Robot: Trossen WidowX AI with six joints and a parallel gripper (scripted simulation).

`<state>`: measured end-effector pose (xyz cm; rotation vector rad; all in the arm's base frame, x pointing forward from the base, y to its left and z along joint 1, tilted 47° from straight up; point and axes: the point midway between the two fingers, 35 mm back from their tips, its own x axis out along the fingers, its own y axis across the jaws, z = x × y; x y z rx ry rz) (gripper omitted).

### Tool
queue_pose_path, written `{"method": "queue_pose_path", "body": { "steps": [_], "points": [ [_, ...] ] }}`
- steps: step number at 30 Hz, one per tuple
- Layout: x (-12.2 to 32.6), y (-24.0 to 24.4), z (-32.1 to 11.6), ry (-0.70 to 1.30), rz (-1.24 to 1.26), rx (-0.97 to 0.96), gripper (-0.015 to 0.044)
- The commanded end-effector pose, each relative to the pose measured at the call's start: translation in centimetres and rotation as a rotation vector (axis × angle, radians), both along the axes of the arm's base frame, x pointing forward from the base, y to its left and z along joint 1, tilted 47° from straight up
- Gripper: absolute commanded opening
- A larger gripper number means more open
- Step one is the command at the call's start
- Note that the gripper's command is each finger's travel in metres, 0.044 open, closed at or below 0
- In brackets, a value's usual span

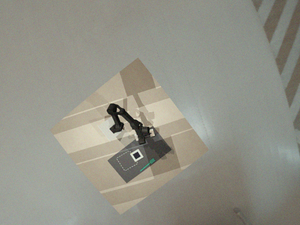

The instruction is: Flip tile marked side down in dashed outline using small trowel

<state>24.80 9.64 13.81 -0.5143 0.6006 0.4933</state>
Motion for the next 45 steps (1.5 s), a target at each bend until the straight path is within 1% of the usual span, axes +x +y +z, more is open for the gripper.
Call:
{"method": "queue_pose_path", "body": {
  "steps": [1,25,45],
  "points": [
    [1.6,-0.1,0.5,-0.026,0.002,0.01,0.0],
    [9.1,-1.7,-0.8,-0.105,0.049,0.045,0.0],
    [14.3,-4.5,-3.2,-0.207,0.108,0.045,0.0]
  ]
}}
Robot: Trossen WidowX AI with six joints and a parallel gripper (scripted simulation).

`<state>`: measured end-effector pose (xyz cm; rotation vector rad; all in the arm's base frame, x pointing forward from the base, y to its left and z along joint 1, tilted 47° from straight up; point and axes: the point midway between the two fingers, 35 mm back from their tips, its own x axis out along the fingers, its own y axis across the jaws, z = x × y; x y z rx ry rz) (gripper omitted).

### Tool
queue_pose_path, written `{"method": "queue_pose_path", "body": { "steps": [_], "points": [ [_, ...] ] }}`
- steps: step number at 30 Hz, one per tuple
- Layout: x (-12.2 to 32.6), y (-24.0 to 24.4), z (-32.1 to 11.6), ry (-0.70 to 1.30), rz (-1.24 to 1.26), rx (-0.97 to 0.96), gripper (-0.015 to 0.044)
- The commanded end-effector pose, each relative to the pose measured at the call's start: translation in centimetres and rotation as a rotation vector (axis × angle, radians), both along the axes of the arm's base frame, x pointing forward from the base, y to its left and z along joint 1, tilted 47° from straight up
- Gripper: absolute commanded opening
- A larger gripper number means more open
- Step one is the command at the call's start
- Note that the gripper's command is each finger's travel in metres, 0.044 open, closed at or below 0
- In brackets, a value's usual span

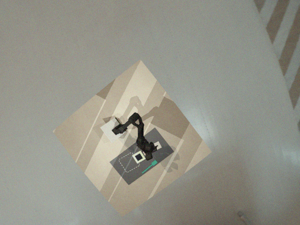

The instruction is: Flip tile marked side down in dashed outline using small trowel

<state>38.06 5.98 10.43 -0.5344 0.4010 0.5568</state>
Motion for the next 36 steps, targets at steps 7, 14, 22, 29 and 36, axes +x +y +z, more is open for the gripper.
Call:
{"method": "queue_pose_path", "body": {
  "steps": [7,14,22,29,36],
  "points": [
    [2.0,-1.5,-0.4,-0.067,0.016,-0.01,0.0],
    [2.0,-1.5,-0.4,-0.067,0.016,-0.01,0.0],
    [2.2,-0.7,-1.2,-0.067,0.017,-0.01,0.0],
    [2.4,0.1,-2.0,-0.067,0.018,-0.011,0.0],
    [2.5,0.9,-2.7,-0.067,0.017,-0.01,0.0]
  ]
}}
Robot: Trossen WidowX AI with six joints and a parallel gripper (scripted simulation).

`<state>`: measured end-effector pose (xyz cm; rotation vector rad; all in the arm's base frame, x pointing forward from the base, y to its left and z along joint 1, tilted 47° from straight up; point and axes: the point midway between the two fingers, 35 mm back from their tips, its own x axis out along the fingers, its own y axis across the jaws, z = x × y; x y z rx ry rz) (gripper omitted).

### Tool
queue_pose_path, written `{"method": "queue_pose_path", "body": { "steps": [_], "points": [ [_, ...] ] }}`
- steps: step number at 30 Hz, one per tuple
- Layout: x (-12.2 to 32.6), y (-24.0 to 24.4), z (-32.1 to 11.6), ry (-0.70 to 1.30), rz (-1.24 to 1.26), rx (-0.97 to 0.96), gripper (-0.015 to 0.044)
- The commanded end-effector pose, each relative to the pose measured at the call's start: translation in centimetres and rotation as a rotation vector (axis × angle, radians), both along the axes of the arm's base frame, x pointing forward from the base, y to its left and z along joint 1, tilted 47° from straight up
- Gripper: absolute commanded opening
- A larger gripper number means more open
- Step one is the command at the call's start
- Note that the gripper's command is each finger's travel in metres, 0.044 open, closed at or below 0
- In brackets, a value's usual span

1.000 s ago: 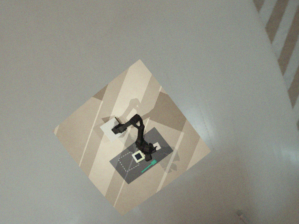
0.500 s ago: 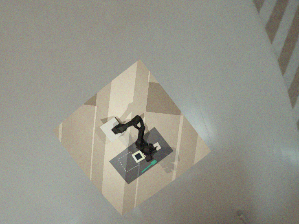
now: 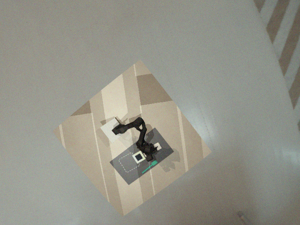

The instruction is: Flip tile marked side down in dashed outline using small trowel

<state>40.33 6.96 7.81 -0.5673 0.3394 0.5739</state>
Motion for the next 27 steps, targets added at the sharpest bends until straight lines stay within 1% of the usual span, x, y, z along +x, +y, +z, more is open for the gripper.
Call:
{"method": "queue_pose_path", "body": {
  "steps": [1,8,27],
  "points": [
    [0.3,0.0,-0.2,-0.009,-0.02,0.001,0.0],
    [0.3,0.3,-0.6,-0.01,-0.02,0.003,0.0],
    [0.0,-1.8,-2.9,-0.008,-0.02,0.001,0.0]
  ]
}}
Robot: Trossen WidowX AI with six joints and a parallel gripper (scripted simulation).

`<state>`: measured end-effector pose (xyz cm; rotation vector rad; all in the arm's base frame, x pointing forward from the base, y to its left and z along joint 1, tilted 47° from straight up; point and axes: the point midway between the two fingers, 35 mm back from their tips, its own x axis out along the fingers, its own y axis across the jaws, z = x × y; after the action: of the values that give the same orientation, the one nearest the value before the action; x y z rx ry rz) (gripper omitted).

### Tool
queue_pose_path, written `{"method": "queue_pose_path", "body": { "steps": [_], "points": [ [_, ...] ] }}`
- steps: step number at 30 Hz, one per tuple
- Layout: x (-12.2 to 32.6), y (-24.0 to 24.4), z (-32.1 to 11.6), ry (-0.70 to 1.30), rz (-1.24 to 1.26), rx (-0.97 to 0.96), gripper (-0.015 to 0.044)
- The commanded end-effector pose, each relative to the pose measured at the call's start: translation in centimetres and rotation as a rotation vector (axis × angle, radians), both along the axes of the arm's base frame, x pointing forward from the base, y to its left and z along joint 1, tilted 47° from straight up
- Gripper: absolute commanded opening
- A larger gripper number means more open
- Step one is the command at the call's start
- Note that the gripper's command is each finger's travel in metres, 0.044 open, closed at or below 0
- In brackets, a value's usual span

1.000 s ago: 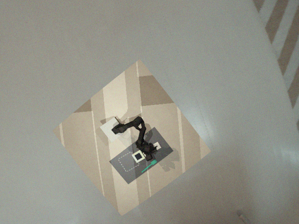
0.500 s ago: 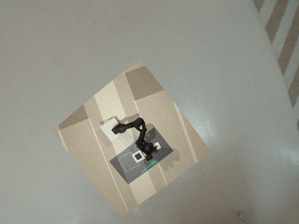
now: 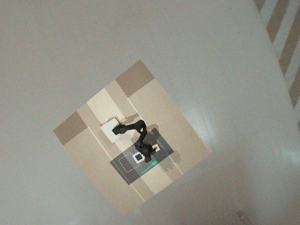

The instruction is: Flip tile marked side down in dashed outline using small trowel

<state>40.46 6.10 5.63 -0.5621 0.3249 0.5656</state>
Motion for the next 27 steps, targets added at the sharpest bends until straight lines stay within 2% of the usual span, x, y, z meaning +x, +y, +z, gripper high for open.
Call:
{"method": "queue_pose_path", "body": {
  "steps": [1,20,27],
  "points": [
    [-0.2,-1.0,-0.8,0.006,-0.015,-0.008,0.0],
    [-0.6,-2.3,-2.2,0.006,-0.015,-0.01,0.0],
    [-0.6,-2.9,-1.2,0.018,-0.009,-0.094,0.0]
  ]
}}
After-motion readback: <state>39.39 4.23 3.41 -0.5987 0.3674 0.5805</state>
